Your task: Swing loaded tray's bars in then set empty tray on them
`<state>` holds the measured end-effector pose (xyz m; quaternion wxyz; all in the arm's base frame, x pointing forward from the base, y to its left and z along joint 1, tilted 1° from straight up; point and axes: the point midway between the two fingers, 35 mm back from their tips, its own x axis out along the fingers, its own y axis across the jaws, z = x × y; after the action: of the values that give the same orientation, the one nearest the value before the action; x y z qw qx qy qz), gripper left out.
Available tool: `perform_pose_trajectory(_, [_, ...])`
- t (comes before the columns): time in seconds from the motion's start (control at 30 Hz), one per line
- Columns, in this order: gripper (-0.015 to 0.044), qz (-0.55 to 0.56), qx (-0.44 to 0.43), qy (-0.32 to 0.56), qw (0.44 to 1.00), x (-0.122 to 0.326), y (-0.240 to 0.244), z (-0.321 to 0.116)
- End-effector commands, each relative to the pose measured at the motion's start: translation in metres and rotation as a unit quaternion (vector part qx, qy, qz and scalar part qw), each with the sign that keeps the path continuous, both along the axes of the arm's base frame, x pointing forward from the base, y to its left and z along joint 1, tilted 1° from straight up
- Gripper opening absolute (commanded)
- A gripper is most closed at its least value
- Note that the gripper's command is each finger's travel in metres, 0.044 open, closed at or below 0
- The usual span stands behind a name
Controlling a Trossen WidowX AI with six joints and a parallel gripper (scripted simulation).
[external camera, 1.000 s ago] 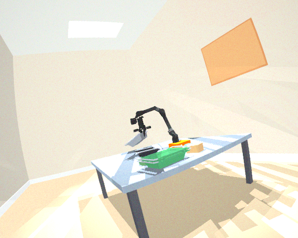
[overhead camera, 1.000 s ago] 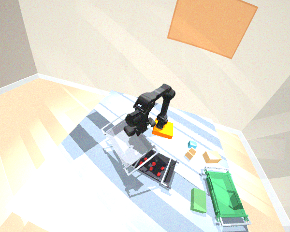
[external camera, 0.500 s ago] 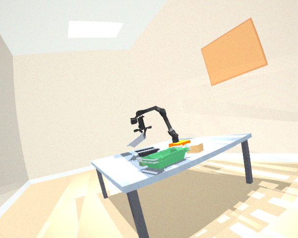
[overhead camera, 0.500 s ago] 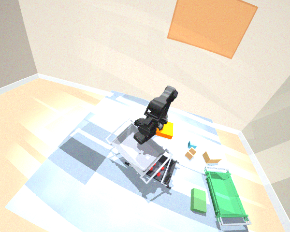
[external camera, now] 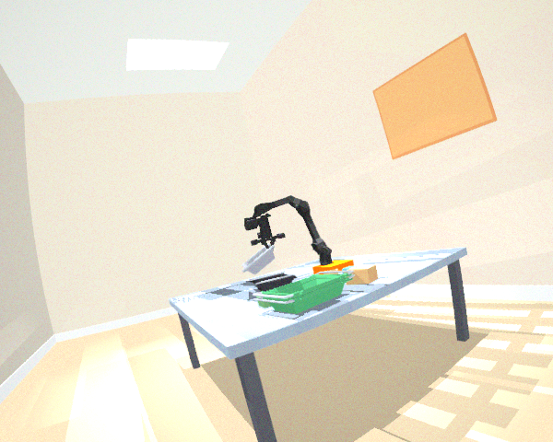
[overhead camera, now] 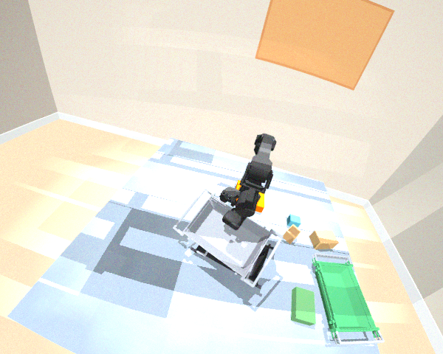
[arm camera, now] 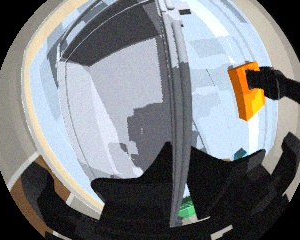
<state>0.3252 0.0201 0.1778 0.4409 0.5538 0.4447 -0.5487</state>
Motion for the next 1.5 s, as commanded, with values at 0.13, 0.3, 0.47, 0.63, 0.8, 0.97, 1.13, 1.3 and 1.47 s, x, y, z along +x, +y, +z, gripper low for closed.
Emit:
perform_pose_trajectory(0.13, [0.0000,0.046,0.003,-0.015,0.999,-0.003,0.032,0.007])
perform_pose_trajectory(0.3, [0.0000,0.060,0.003,-0.015,0.998,-0.005,0.042,0.007])
perform_pose_trajectory(0.47, [0.0000,0.060,0.003,-0.015,0.998,-0.005,0.042,0.007])
perform_pose_trajectory(0.63, [0.0000,0.060,0.003,-0.015,0.998,-0.005,0.042,0.007])
perform_pose_trajectory(0.8, [0.0000,0.060,0.003,-0.015,0.998,-0.005,0.042,0.007])
perform_pose_trajectory(0.97, [0.0000,0.060,0.003,-0.015,0.998,-0.005,0.042,0.007])
perform_pose_trajectory(1.13, [0.0000,0.060,0.003,-0.015,0.998,-0.005,0.042,0.007])
perform_pose_trajectory(1.3, [0.0000,0.060,0.003,-0.015,0.998,-0.005,0.041,0.007])
perform_pose_trajectory(1.47, [0.0000,0.060,0.003,-0.015,0.998,-0.005,0.041,0.007])
